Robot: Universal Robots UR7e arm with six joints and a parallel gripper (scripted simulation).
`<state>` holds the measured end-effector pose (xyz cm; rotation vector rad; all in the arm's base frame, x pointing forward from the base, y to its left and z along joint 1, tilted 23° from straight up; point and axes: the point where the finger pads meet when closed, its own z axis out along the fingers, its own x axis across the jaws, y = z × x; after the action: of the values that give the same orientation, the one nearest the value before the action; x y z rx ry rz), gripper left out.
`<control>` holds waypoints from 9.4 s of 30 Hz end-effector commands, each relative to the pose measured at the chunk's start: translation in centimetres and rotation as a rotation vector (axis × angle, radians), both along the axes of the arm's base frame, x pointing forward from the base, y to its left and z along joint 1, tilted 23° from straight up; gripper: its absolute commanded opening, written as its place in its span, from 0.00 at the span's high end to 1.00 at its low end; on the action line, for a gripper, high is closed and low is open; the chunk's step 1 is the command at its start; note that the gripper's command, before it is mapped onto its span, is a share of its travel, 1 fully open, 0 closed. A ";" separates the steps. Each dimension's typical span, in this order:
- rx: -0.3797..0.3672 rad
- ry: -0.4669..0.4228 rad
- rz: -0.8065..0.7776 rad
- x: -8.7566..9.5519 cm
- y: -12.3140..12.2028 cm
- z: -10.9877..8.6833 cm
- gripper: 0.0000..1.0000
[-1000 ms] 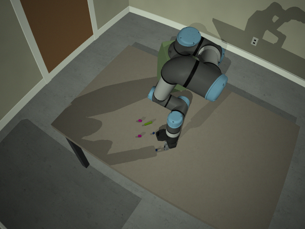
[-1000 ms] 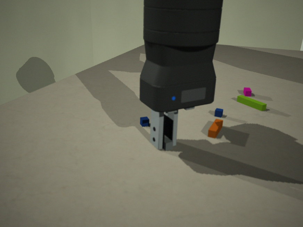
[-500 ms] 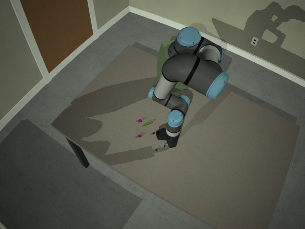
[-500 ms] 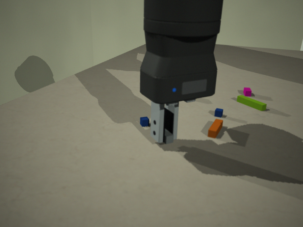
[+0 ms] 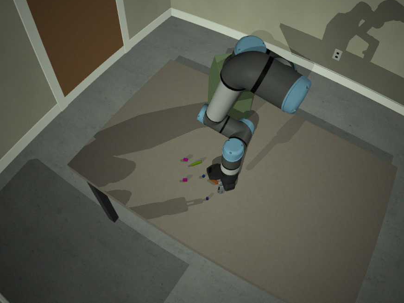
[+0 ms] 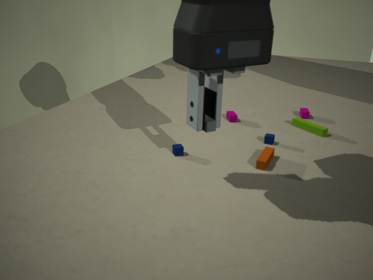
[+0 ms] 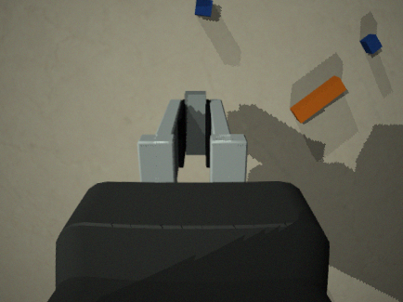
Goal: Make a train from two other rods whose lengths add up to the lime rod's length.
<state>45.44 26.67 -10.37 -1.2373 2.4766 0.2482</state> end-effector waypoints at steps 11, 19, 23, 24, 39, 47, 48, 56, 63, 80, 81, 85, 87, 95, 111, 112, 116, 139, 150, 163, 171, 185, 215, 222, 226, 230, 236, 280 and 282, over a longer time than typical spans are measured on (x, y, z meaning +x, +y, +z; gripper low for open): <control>0.000 0.000 0.000 -0.9 -1.3 3.9 0.76; 0.000 0.000 0.000 -1.0 -1.4 4.1 0.76; 0.000 0.000 0.000 -1.0 -1.4 4.1 0.76; 0.000 0.000 0.000 -1.0 -1.4 4.1 0.76; 0.014 0.034 -0.085 1.5 -7.4 2.4 0.76; 0.046 0.073 -0.200 3.4 -15.6 0.3 0.76; 0.051 0.077 -0.214 3.6 -16.6 0.0 0.76; 0.071 0.091 -0.270 3.9 -20.5 -1.0 0.76; 0.072 0.091 -0.273 3.9 -20.7 -1.0 0.76; 0.071 0.092 -0.272 4.1 -20.4 -1.8 0.76; 0.071 0.092 -0.272 4.2 -20.3 -2.0 0.76; 0.071 0.092 -0.272 4.6 -19.9 -3.3 0.76; 0.071 0.092 -0.272 4.8 -19.6 -4.1 0.76; 0.071 0.092 -0.272 5.5 -18.8 -6.5 0.76; 0.071 0.092 -0.272 6.2 -17.9 -9.1 0.76; 0.071 0.092 -0.272 6.2 -17.9 -9.1 0.76; 0.071 0.092 -0.272 6.2 -17.9 -9.1 0.76; 0.071 0.092 -0.272 6.2 -17.9 -9.1 0.76; 0.071 0.092 -0.272 6.3 -17.9 -9.2 0.76; 0.071 0.092 -0.272 6.5 -17.6 -10.0 0.76; 0.071 0.092 -0.272 6.5 -17.5 -10.2 0.76; 0.071 0.092 -0.272 6.5 -17.5 -10.2 0.76; 0.071 0.092 -0.272 6.5 -17.5 -10.2 0.58; 0.071 0.092 -0.272 6.5 -17.5 -10.2 0.46; 0.071 0.092 -0.272 6.5 -17.5 -10.2 0.46; 0.071 0.092 -0.272 6.5 -17.5 -10.2 0.46; 0.071 0.092 -0.272 6.4 -17.7 -9.9 0.46; 0.071 0.092 -0.272 4.4 -20.4 -1.9 0.00; 0.071 0.092 -0.272 4.4 -20.4 -1.9 0.00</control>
<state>49.78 6.34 -12.33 -0.8656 2.6542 0.3244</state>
